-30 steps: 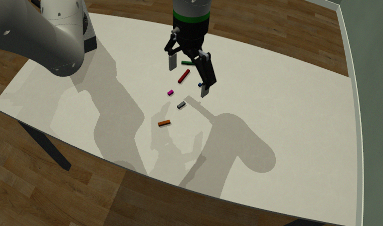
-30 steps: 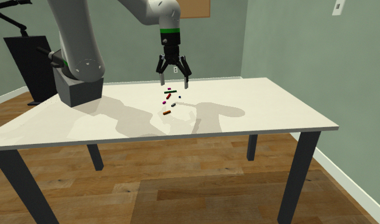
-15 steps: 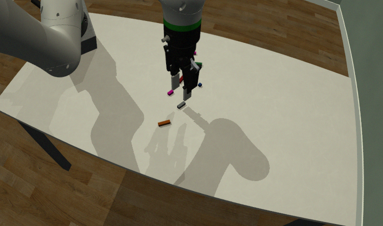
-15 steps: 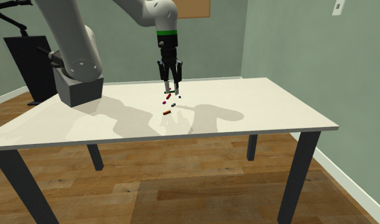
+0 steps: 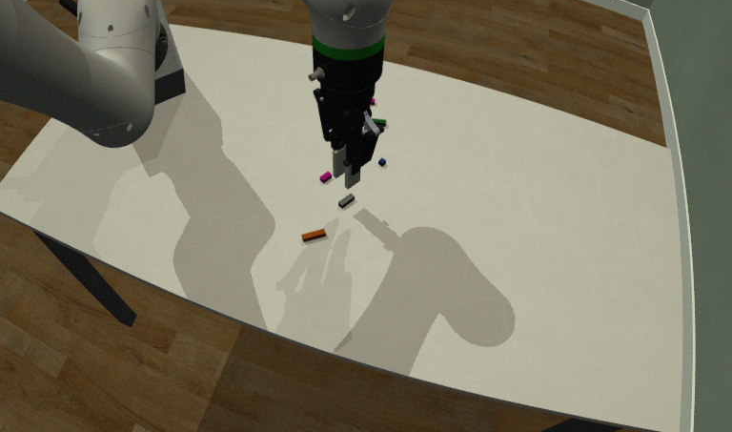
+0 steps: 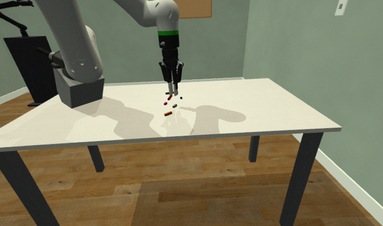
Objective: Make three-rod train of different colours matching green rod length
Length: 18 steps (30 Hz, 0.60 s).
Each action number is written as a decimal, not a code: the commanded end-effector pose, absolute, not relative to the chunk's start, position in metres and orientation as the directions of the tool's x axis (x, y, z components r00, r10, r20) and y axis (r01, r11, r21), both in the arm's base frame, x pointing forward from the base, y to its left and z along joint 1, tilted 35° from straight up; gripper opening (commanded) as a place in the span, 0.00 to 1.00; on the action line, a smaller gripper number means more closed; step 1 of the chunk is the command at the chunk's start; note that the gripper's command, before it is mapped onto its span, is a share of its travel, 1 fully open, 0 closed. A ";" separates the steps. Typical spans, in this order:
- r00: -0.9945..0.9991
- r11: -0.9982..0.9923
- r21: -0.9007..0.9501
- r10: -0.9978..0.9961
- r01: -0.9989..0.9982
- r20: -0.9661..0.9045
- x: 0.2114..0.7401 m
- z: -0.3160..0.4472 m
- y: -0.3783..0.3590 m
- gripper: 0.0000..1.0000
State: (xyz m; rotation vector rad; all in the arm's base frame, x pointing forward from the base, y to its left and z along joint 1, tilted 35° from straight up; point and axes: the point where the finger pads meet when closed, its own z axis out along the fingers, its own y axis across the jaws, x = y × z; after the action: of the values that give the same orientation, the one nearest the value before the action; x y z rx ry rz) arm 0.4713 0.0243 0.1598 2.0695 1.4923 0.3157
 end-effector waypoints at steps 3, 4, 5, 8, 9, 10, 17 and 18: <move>0.352 -0.221 0.566 0.927 0.794 -0.131 0.471 0.160 0.025 0.15; 0.352 -0.221 0.566 0.927 0.794 -0.131 0.471 0.160 0.025 0.15; 0.352 -0.221 0.566 0.927 0.794 -0.131 0.471 0.160 0.025 0.15; 0.352 -0.221 0.566 0.927 0.794 -0.131 0.471 0.160 0.025 0.15; 0.352 -0.221 0.566 0.927 0.794 -0.131 0.471 0.160 0.025 0.15; 0.352 -0.221 0.566 0.927 0.794 -0.131 0.471 0.160 0.025 0.15; 0.352 -0.221 0.566 0.927 0.794 -0.131 0.472 0.158 0.024 0.15; 0.352 -0.221 0.566 0.927 0.794 -0.131 0.473 0.158 0.024 0.15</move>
State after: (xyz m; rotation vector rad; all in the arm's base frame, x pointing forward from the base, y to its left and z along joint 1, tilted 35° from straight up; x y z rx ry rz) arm 0.4720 0.0239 0.1586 2.0697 1.4925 0.3154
